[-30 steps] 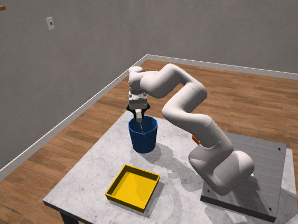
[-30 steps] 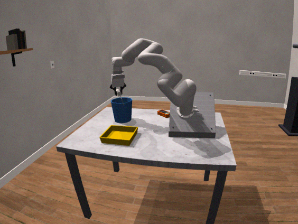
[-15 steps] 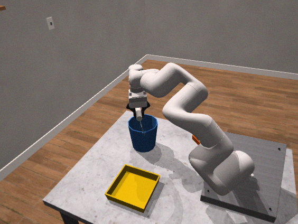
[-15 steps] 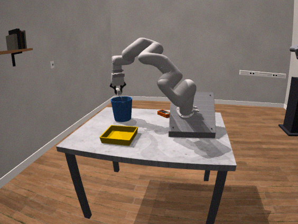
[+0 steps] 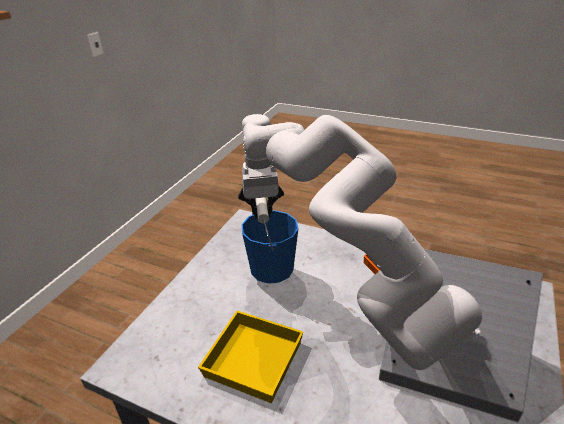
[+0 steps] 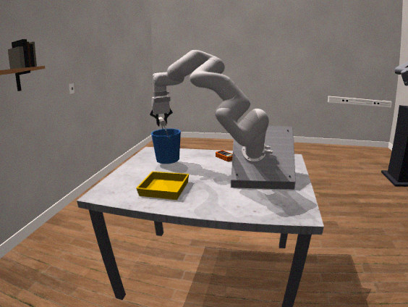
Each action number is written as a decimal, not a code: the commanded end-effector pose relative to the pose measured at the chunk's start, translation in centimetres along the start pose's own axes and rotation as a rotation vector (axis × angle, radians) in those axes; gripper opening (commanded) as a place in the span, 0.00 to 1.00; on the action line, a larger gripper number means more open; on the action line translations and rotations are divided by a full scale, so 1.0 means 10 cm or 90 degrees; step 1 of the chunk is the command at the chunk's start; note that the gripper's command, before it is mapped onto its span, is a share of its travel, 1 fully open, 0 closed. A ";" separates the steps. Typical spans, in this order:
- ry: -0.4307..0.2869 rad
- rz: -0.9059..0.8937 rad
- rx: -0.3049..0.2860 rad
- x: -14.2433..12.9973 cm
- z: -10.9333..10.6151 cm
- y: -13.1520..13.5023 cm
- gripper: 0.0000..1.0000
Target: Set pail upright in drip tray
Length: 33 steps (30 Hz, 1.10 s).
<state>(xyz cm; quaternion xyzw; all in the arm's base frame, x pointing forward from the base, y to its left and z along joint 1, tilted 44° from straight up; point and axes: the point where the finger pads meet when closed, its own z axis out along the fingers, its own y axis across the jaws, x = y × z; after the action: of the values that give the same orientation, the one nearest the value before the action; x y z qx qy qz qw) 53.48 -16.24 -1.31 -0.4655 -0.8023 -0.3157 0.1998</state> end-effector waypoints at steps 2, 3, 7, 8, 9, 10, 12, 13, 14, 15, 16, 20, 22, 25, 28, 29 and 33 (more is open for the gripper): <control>-0.004 0.000 -0.001 -0.01 -0.12 0.00 0.00; -0.004 0.000 -0.001 -0.01 -0.14 0.00 0.00; -0.004 0.000 -0.001 -0.01 -0.21 0.00 0.00; -0.004 0.000 -0.001 -0.01 -0.23 0.00 0.00; -0.004 0.000 -0.001 -0.01 -0.25 0.00 0.00; -0.004 0.000 -0.001 -0.01 -0.27 0.00 0.00; -0.004 0.000 -0.001 -0.01 -0.31 0.00 0.00; -0.004 0.000 -0.001 -0.01 -0.31 0.00 0.00; -0.004 0.000 -0.001 -0.01 -0.31 0.00 0.00; -0.004 0.000 -0.001 -0.01 -0.32 0.00 0.00; -0.004 0.000 -0.001 -0.01 -0.34 0.00 0.00; -0.004 0.000 -0.001 -0.01 -0.41 0.00 0.00; -0.004 0.000 -0.001 -0.01 -0.44 0.00 0.00; -0.004 0.000 -0.001 -0.01 -0.48 0.00 0.00; -0.004 0.000 -0.001 -0.01 -0.51 0.00 0.00; -0.004 0.000 -0.001 -0.01 -0.52 0.00 0.00; -0.004 0.000 -0.001 -0.01 -0.54 0.00 0.00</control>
<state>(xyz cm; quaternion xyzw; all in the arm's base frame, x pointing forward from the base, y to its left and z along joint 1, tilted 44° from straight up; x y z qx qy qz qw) 53.62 -19.63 2.21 -0.4656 -0.8023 -0.3158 0.1997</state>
